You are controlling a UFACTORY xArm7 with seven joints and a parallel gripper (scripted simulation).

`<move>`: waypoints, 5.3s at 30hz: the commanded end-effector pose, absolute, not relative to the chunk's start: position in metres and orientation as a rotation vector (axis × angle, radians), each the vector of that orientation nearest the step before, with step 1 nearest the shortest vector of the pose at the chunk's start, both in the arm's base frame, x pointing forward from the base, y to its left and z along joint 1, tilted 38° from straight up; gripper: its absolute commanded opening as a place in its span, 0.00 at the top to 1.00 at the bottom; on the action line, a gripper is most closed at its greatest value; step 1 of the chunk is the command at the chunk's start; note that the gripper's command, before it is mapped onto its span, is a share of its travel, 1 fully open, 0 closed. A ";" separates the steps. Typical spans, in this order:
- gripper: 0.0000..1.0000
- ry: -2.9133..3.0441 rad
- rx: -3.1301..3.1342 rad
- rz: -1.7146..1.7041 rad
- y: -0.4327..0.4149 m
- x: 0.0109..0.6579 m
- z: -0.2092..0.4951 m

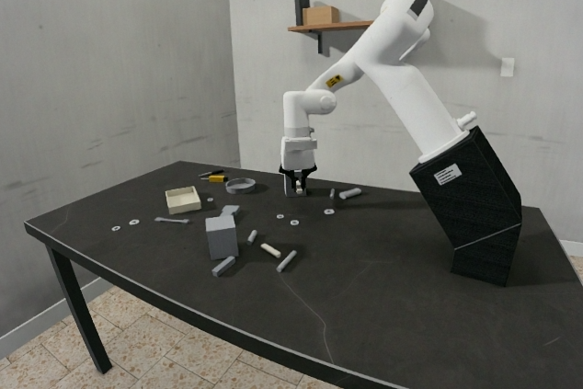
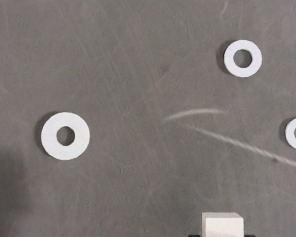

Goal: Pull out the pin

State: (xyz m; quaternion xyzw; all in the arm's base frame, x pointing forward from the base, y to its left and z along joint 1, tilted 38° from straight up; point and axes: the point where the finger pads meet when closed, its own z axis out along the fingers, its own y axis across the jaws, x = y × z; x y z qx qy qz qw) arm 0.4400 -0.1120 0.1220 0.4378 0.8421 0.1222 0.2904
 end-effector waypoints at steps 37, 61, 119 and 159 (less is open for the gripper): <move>1.00 2.270 1.191 0.346 -0.101 0.434 0.119; 1.00 2.274 1.195 0.347 -0.100 0.442 0.106; 1.00 2.274 1.196 0.347 -0.101 0.458 0.082; 1.00 2.273 1.195 0.347 -0.104 0.466 0.073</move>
